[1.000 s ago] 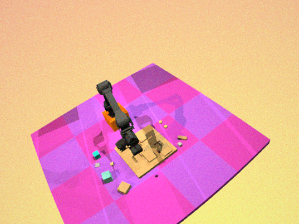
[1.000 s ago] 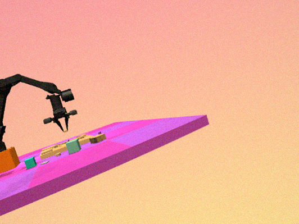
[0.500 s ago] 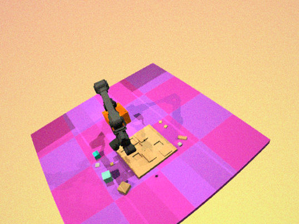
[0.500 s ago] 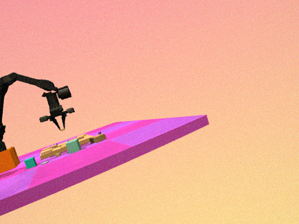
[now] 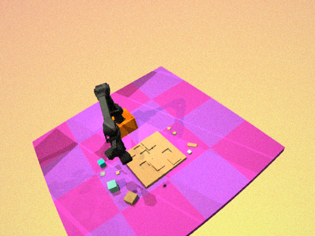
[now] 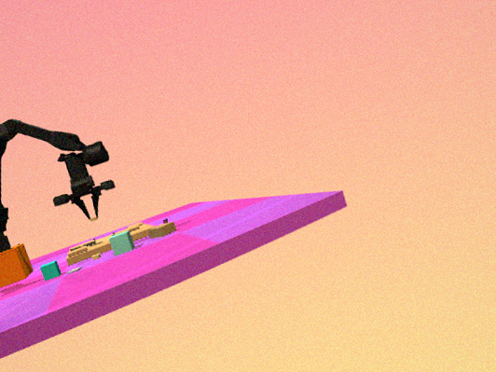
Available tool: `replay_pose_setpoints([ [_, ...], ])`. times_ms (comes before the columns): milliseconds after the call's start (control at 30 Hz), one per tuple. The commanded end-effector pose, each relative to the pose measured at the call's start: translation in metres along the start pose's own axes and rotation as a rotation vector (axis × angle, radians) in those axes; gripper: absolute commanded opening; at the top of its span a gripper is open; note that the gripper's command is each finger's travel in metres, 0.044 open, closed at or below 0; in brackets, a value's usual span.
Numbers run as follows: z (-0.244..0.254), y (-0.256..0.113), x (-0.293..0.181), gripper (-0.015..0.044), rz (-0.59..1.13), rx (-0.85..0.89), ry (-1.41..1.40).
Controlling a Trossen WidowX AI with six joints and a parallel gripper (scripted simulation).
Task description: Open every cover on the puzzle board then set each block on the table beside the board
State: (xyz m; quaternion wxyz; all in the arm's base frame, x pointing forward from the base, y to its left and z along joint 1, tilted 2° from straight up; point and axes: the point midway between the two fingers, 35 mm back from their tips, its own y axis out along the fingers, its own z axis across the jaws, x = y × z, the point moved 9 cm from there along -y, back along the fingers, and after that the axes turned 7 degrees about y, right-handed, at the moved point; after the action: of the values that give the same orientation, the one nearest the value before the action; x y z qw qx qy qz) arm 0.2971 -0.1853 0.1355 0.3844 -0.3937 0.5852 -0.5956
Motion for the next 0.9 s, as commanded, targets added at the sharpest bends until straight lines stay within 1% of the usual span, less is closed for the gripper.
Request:
replay_pose_setpoints([
  [0,-0.006,-0.001,0.012,0.0080,-0.005,0.005,-0.003],
  [867,-0.065,0.000,0.091,0.0080,-0.013,-0.001,-0.004],
])
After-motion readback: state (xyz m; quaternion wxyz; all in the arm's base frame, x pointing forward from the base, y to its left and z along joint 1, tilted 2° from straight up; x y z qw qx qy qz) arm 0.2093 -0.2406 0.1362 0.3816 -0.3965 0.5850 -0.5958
